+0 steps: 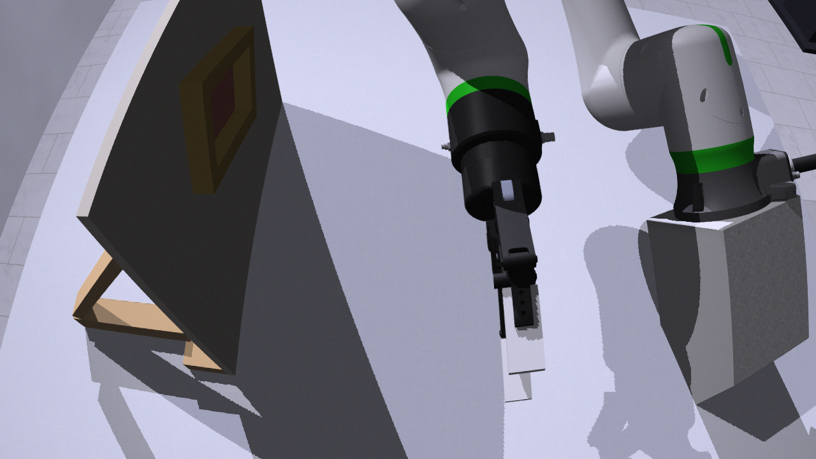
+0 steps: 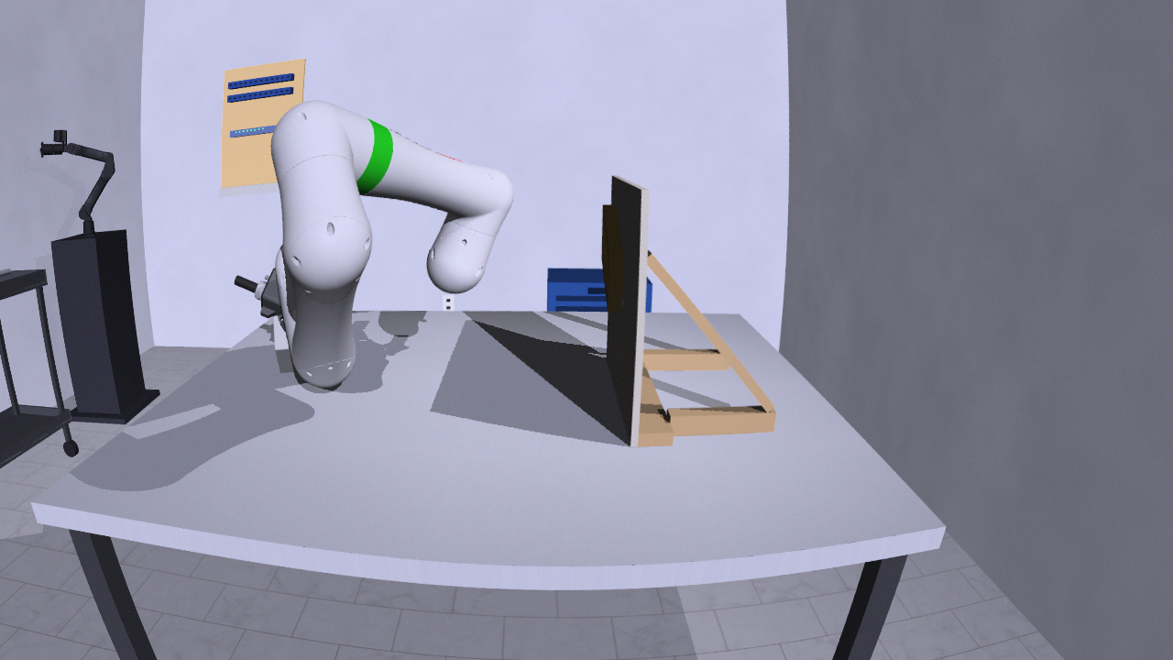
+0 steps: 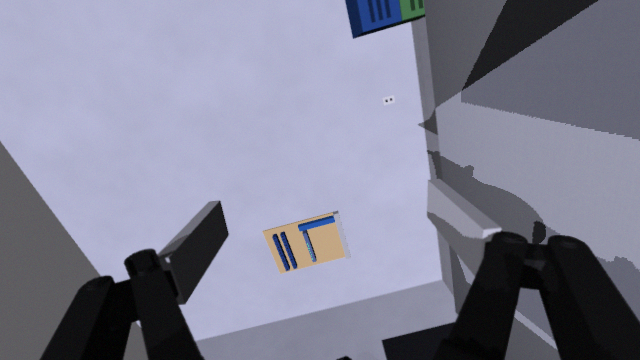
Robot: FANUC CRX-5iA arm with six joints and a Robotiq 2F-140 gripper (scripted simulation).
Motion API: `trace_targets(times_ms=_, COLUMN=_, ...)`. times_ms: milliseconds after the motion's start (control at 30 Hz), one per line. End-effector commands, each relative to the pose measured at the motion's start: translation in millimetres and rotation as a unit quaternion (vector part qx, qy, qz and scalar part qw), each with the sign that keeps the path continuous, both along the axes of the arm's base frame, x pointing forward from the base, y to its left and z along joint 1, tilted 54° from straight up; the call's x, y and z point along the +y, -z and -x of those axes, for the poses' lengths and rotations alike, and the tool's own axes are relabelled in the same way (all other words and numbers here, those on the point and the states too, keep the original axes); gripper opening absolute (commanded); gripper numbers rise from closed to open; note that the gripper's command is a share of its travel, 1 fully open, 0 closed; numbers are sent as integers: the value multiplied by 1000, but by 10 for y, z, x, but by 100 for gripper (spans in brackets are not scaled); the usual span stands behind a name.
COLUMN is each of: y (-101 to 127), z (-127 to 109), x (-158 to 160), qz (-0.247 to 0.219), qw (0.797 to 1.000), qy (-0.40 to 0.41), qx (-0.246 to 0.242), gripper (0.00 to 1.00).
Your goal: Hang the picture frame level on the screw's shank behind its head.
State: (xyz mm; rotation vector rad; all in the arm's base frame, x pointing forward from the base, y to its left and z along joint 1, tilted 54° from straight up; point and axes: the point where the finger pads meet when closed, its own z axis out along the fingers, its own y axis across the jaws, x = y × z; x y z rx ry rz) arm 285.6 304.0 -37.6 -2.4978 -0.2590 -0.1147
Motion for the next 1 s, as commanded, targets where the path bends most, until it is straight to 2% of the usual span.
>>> trace_targets(times_ms=0, y=61, z=-184, x=52, qz=5, qw=999, qy=31, qx=-26, gripper=100)
trace_targets(times_ms=233, y=33, z=-648, x=85, qz=-2, qw=990, qy=106, qx=-91, gripper=100)
trace_targets(times_ms=433, y=-120, z=-1041, x=68, qz=-19, qw=973, qy=171, qx=-151, gripper=100)
trace_targets(times_ms=500, y=-120, z=-1041, x=68, qz=-19, qw=973, qy=171, qx=-151, gripper=100)
trace_targets(times_ms=733, y=-457, z=-1438, x=-6, qz=-54, qw=943, qy=244, qx=-221, gripper=100)
trace_targets(times_ms=967, y=-932, z=-1721, x=-133, qz=-103, qw=902, qy=307, qx=-286, gripper=100)
